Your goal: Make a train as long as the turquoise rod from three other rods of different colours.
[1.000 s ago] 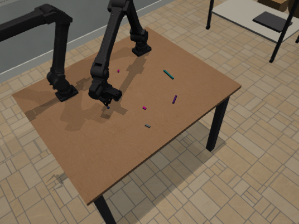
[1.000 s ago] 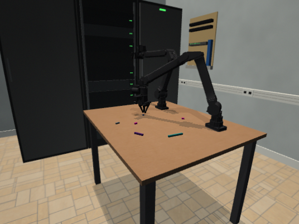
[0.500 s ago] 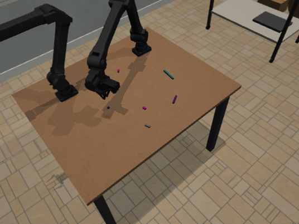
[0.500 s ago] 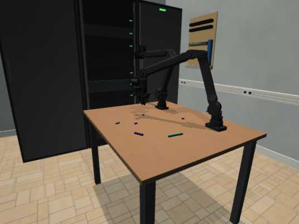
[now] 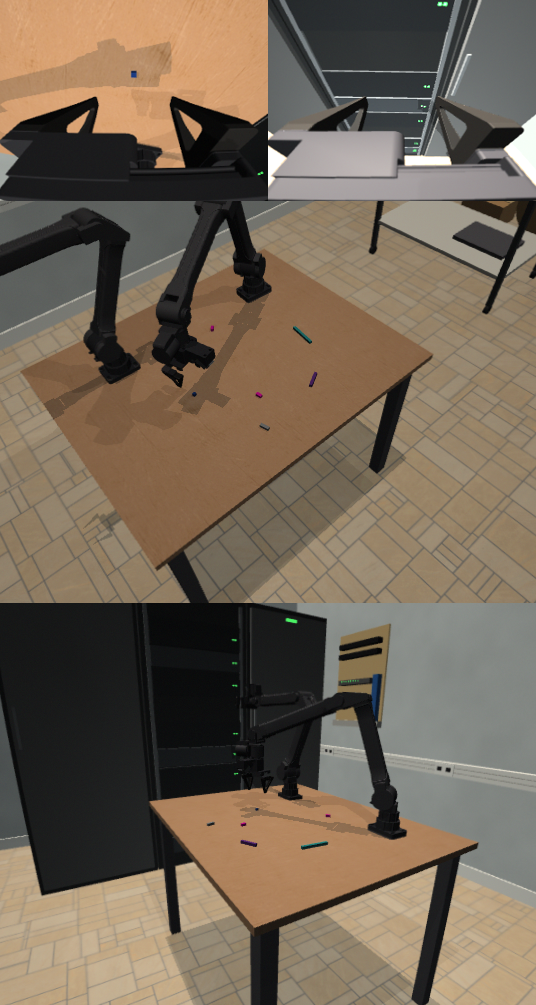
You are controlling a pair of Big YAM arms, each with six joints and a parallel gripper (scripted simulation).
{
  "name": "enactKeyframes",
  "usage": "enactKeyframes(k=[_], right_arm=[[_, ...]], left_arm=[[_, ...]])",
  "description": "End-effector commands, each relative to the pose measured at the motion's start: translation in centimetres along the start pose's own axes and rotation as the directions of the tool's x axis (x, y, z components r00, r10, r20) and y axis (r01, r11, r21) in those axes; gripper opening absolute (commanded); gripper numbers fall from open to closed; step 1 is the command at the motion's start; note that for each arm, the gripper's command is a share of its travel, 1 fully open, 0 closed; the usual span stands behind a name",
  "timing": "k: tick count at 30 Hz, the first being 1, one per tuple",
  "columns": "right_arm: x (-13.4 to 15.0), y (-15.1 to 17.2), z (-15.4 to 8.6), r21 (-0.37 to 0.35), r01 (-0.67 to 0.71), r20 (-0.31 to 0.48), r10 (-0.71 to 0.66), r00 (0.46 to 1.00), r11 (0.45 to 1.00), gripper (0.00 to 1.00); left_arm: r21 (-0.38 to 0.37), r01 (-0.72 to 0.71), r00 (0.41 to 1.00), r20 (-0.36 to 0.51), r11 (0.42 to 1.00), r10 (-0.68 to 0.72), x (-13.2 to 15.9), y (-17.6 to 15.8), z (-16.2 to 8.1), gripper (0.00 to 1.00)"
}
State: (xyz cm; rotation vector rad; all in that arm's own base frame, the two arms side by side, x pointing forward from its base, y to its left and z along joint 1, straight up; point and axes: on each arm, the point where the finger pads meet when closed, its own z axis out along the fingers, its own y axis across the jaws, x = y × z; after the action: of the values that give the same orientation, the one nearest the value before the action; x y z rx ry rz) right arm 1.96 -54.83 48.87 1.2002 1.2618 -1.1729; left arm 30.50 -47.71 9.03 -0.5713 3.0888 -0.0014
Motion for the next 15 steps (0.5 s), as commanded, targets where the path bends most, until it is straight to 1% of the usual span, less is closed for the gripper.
enactKeyframes(k=[1, 9, 10, 12, 14, 15], right_arm=[[-1.2, -0.9, -0.4, 0.019, -0.012, 0.035, 0.012, 0.999, 1.000, 1.00], [-1.2, -0.9, -0.4, 0.019, -0.012, 0.035, 0.012, 0.999, 1.000, 1.00], [-1.2, -0.9, -0.4, 0.019, -0.012, 0.035, 0.012, 0.999, 1.000, 1.00], [-1.2, -0.9, -0.4, 0.019, -0.012, 0.035, 0.012, 0.999, 1.000, 1.00], [-1.2, -0.9, -0.4, 0.019, -0.012, 0.035, 0.012, 0.999, 1.000, 1.00], [-1.2, -0.9, -0.4, 0.019, -0.012, 0.035, 0.012, 0.999, 1.000, 1.00]], left_arm=[[0.030, 0.017, 1.000, 0.006, 0.999, -0.017, -0.7, -0.9, -1.4, 1.00], [0.030, 0.017, 1.000, 0.006, 0.999, -0.017, -0.7, -0.9, -1.4, 1.00], [0.033, 0.016, 1.000, 0.007, 0.999, -0.017, -1.1, -1.2, -1.5, 1.00], [0.030, 0.001, 1.000, 0.007, 1.000, -0.001, -2.6, -2.0, -1.3, 1.00], [0.030, -0.005, 1.000, 0.009, 1.000, 0.004, -6.2, -2.7, -1.1, 1.00], [0.030, -0.006, 1.000, 0.010, 1.000, 0.005, -6.7, -2.8, -1.1, 1.00]])
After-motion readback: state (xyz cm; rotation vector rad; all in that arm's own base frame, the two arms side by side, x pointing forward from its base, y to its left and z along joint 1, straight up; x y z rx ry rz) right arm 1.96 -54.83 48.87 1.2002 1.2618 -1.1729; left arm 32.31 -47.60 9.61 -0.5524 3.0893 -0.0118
